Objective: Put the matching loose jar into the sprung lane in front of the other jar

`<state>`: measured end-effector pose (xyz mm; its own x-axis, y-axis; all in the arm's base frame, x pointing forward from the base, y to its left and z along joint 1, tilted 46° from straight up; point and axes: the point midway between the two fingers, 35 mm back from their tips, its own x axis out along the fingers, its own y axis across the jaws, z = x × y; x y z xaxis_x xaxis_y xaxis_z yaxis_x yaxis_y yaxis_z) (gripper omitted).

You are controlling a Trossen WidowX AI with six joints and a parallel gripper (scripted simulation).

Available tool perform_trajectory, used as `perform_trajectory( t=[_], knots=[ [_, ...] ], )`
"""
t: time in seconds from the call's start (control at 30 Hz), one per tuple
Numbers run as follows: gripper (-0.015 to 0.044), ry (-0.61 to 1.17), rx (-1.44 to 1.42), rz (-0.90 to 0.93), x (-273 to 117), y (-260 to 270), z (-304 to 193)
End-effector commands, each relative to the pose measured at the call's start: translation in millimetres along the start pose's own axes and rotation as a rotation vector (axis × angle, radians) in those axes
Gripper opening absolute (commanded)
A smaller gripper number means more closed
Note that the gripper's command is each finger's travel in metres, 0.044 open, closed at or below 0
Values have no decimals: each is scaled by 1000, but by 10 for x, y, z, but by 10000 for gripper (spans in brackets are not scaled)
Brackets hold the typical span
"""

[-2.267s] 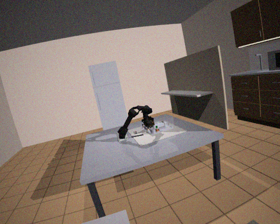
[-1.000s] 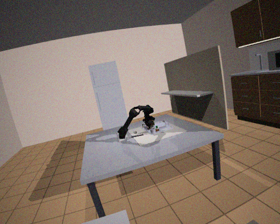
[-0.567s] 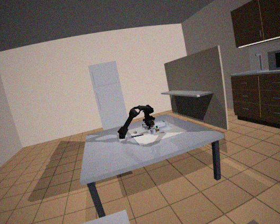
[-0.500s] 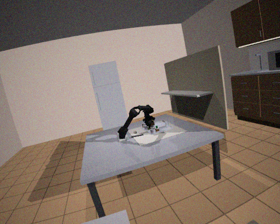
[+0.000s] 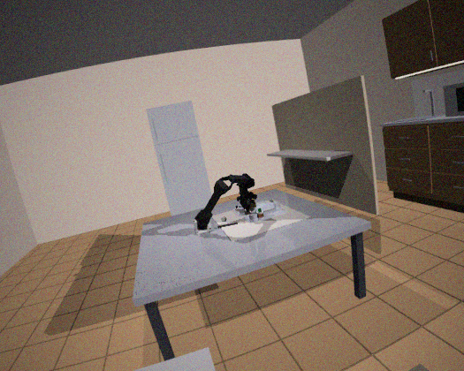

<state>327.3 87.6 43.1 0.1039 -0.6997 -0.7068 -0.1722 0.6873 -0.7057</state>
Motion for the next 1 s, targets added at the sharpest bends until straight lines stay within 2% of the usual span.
perform_trajectory(
  t=[0.0,0.97],
  knots=[
    [0,-22,10,-8,-21,-20,61],
    [0,-23,10,-8,34,-21,71]
  ],
)
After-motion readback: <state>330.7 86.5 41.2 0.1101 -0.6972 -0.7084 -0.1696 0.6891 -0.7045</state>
